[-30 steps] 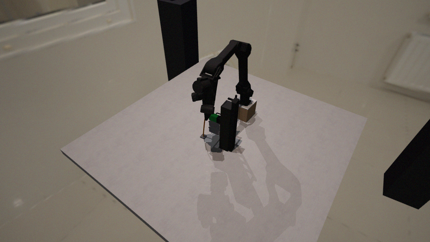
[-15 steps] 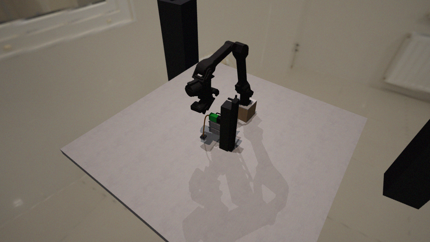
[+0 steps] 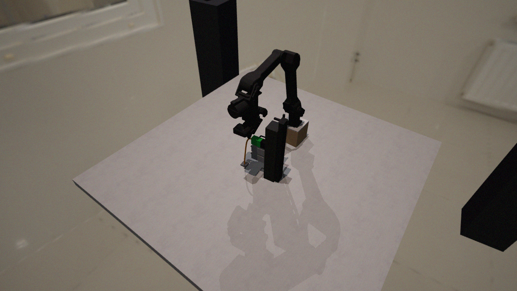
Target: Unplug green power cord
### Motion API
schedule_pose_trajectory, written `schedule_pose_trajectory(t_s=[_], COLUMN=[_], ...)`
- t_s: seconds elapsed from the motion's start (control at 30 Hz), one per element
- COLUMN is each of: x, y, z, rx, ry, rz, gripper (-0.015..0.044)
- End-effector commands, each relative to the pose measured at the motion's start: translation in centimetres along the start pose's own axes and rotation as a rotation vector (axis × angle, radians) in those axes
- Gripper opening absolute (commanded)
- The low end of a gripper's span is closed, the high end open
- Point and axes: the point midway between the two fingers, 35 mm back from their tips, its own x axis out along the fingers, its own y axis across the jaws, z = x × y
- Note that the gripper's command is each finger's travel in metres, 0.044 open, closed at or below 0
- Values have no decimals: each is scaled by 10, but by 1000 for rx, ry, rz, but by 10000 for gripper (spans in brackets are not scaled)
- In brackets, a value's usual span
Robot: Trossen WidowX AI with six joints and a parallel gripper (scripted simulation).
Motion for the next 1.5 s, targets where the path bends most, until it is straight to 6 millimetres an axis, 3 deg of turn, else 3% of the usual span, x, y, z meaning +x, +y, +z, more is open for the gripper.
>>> schedule_pose_trajectory(t_s=[0.0,0.27,0.77,0.9,1.17,1.47], x=[1,1,13,11,11,11], y=[-1,-2,-2,-2,-2,-1], z=[-6,-18,-19,-19,-19,-9], rx=[5,5,5,0,0,1], ry=[-1,1,0,1,1,0], rz=[-5,-5,-5,-1,-1,-2], gripper=[160,160,160,55,2,0])
